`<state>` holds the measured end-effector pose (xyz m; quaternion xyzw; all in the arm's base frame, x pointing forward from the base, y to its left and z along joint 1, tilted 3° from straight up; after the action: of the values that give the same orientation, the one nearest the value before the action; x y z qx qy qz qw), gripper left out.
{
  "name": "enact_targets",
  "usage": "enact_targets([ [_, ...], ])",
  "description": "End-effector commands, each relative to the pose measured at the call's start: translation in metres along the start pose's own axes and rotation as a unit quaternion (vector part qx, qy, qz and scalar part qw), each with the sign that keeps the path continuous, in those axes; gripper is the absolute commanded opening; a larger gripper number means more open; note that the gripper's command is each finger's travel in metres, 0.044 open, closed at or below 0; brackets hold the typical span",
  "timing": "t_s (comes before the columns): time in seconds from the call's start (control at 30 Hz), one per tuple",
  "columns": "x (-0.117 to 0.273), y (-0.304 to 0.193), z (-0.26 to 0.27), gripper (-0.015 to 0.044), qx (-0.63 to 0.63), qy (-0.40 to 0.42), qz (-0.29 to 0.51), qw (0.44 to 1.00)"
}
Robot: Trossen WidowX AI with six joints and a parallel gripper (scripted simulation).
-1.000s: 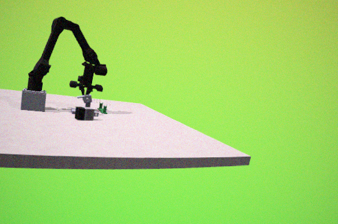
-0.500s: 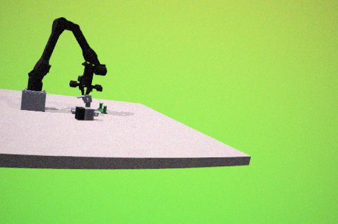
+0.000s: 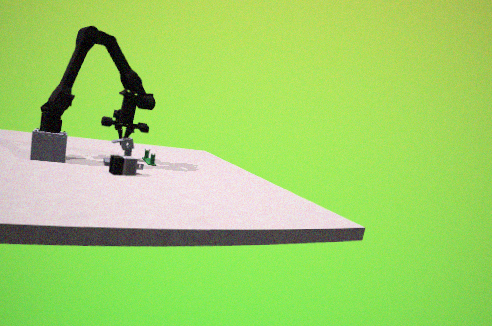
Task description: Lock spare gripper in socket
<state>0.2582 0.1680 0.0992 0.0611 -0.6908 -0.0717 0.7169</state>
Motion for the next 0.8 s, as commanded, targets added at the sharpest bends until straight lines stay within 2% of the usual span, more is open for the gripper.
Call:
enact_targets([
  [0.0, 0.002, 0.005, -0.001, 0.0000, -0.001, -0.001, 0.000, 1.000],
  [0.77, 0.004, 0.022, 0.000, 0.0000, -0.003, 0.006, 0.003, 1.000],
])
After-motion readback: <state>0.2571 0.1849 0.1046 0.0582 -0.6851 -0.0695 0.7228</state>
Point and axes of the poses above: the point midway between the two fingers, 35 mm back from their tips, its own x axis back along the fingers, its own z axis across the jaws, y = z × x, the point moved 9 cm from there along x, back along the fingers, and after that the axes turned 10 degrees about -x, right-handed, at the moved point
